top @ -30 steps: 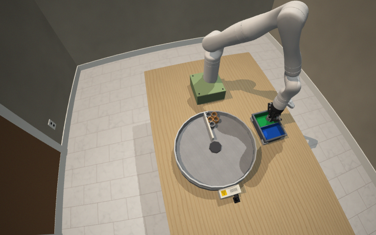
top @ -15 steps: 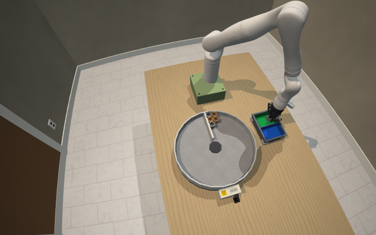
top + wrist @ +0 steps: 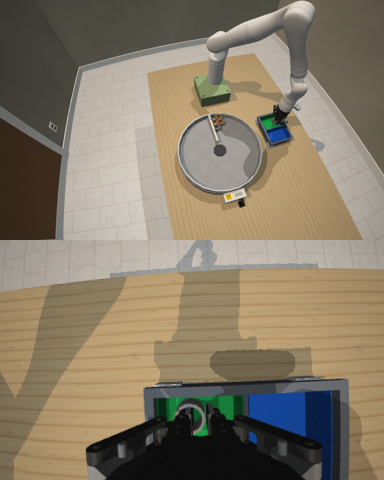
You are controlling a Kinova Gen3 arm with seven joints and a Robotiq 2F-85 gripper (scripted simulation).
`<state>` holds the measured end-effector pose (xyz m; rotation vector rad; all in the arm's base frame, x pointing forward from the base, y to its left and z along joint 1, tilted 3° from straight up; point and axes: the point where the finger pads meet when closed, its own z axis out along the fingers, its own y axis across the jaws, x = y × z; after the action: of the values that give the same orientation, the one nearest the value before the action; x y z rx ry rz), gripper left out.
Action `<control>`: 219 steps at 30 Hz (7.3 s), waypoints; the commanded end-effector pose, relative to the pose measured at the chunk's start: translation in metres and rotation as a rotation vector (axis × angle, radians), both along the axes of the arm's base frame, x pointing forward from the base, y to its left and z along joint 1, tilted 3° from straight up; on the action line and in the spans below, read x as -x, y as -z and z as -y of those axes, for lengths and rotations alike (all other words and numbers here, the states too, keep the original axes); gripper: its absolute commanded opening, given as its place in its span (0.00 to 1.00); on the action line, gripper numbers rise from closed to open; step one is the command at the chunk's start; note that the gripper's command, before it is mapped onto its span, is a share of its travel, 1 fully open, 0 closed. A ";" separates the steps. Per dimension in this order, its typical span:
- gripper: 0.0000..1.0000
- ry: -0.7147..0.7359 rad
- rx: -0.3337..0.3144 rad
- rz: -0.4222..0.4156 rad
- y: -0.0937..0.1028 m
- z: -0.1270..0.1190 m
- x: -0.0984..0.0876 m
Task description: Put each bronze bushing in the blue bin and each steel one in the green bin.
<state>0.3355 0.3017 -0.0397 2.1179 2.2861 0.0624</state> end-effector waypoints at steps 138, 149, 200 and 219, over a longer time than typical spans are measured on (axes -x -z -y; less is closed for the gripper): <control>0.16 0.000 -0.001 0.001 -0.108 0.001 0.004; 0.16 0.000 -0.001 0.001 -0.128 0.002 0.005; 0.16 0.000 0.000 0.000 -0.127 0.002 0.005; 0.16 0.000 0.000 0.000 -0.127 0.002 0.005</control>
<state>0.3301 0.2997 0.0869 2.1177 2.2869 0.0601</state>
